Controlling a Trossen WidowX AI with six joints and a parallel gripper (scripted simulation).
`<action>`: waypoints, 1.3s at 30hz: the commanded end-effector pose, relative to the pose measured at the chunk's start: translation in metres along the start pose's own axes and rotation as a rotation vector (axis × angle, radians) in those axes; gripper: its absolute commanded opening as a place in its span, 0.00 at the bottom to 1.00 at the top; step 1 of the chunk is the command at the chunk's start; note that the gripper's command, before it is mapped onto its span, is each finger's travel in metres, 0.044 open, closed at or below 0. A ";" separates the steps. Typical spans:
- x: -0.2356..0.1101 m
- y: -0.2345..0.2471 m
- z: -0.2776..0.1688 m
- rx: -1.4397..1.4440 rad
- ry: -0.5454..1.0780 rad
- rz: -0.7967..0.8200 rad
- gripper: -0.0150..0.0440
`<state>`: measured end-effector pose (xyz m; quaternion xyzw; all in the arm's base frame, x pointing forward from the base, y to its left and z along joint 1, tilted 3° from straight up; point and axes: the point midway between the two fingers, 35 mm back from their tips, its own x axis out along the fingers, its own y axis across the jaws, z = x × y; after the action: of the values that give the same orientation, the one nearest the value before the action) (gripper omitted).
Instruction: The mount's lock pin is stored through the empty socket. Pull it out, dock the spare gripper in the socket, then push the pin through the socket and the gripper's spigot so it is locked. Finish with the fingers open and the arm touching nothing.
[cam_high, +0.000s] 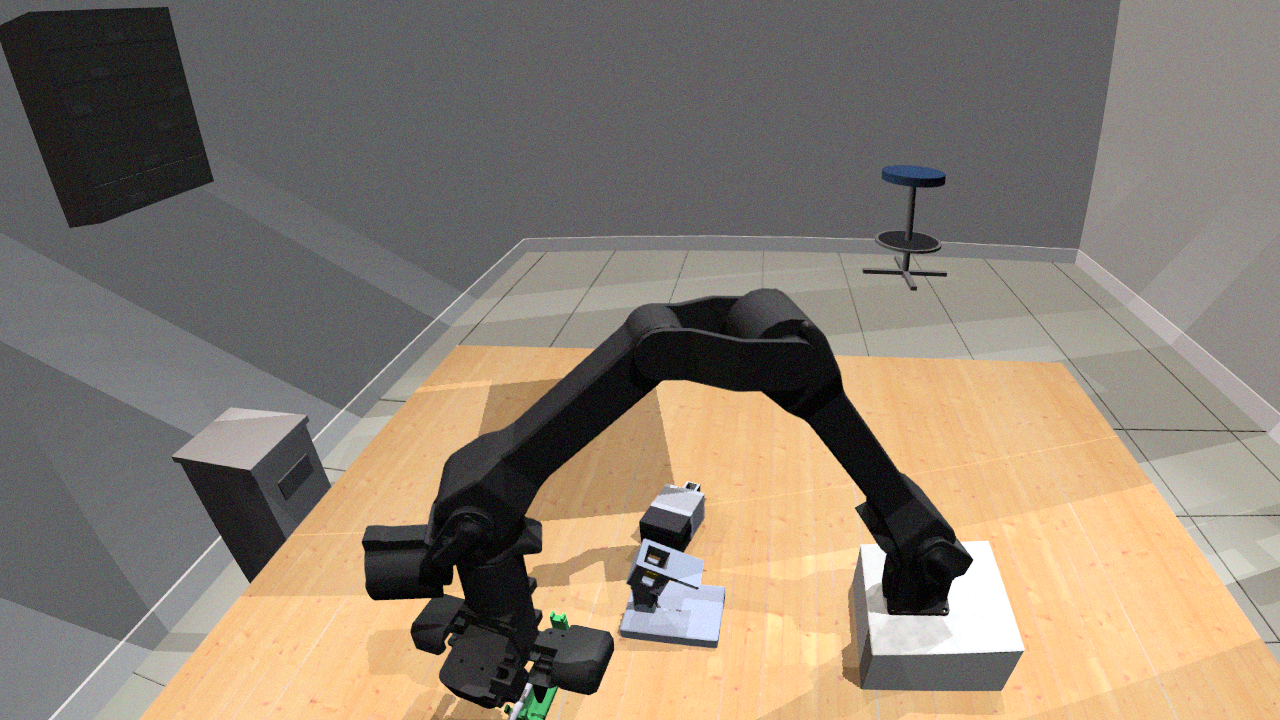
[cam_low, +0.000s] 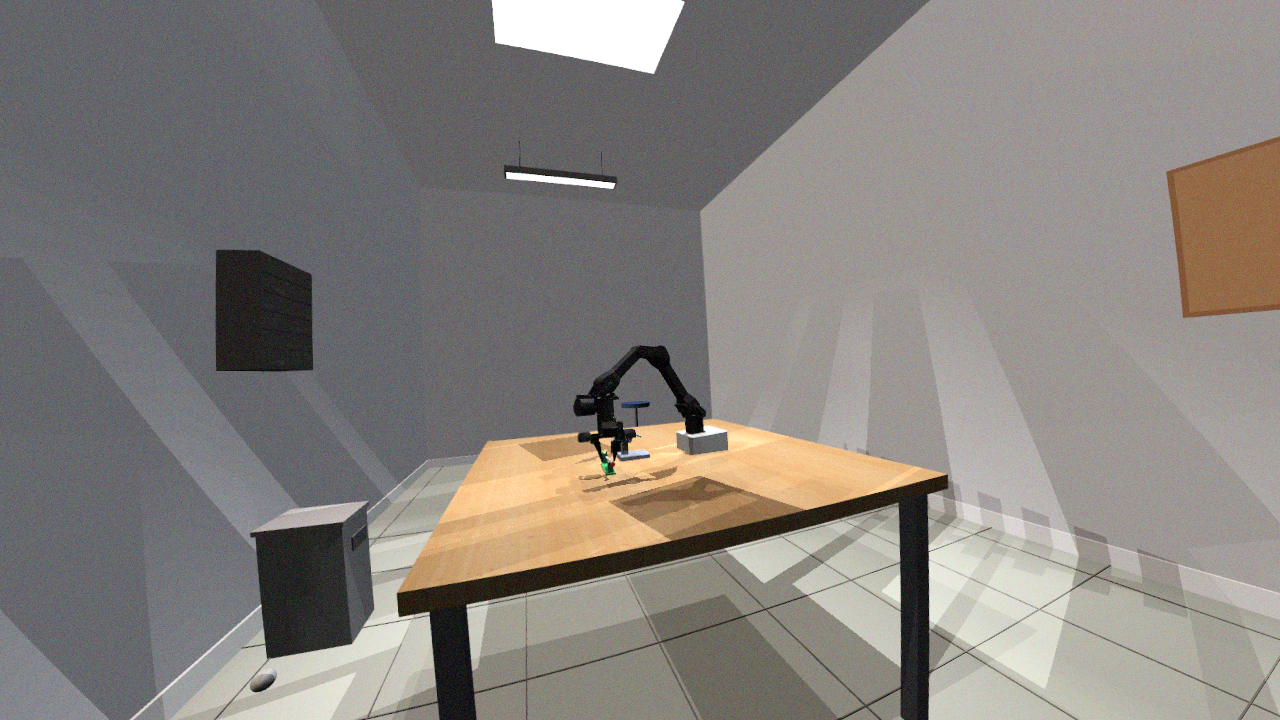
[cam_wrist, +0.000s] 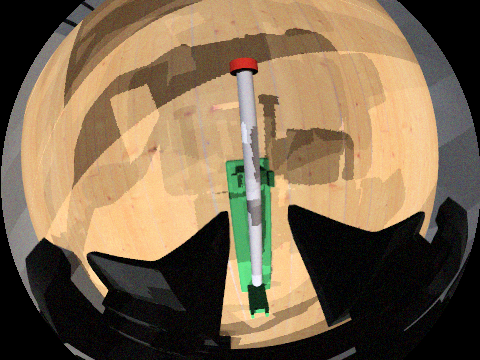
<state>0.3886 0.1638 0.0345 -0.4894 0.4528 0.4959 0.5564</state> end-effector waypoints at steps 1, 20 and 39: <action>0.008 0.002 -0.003 -0.004 0.007 0.006 0.56; 0.017 0.003 -0.004 -0.004 0.007 0.006 0.28; 0.001 0.006 -0.003 0.001 0.008 0.019 0.25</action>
<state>0.3818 0.1608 0.0239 -0.4858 0.4626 0.5003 0.5475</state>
